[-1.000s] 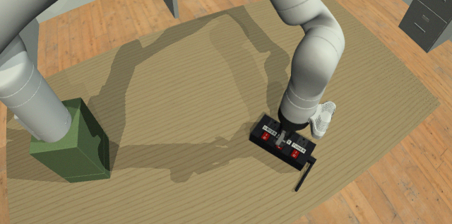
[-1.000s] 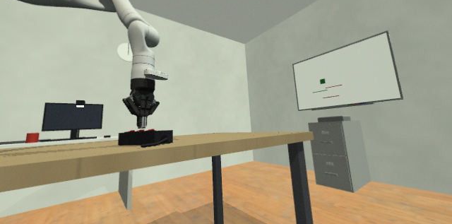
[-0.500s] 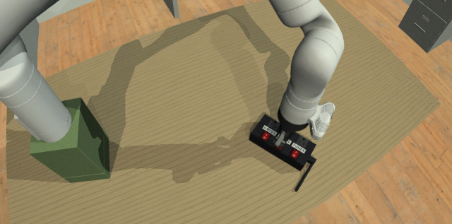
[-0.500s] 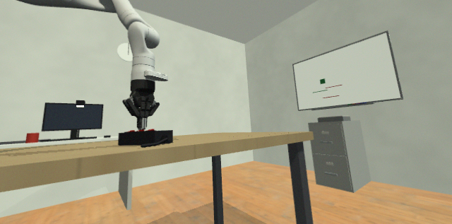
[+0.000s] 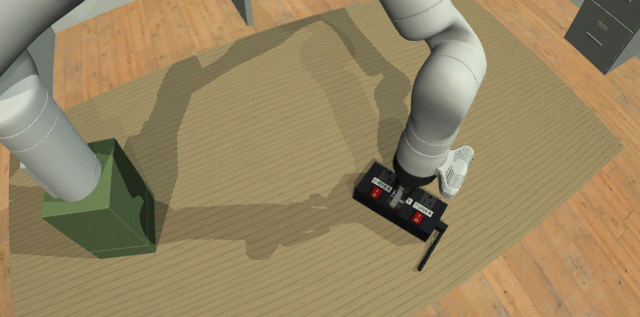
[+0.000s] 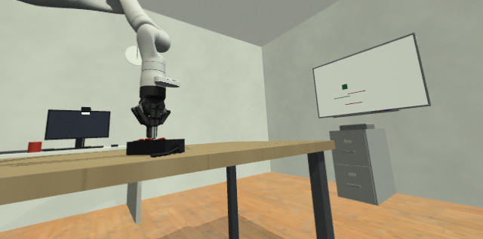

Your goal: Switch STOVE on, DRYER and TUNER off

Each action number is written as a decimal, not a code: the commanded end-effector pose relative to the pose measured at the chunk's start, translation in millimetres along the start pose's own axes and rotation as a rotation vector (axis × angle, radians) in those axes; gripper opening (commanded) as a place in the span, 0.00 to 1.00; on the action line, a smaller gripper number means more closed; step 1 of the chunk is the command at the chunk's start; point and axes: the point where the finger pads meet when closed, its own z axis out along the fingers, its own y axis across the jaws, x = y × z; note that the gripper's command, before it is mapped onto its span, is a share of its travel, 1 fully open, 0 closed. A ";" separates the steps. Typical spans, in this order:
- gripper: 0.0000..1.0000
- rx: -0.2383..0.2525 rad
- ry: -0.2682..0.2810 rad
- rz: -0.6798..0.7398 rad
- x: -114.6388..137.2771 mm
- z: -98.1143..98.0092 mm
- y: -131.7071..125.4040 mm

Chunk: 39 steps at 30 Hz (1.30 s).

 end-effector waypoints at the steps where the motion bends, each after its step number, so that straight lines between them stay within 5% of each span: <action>1: 0.00 0.000 0.001 0.001 0.5 -0.2 0.5; 16: 0.00 0.000 0.001 0.001 0.5 -1.6 0.5; 39: 0.00 0.000 0.001 0.001 0.5 -38.3 0.5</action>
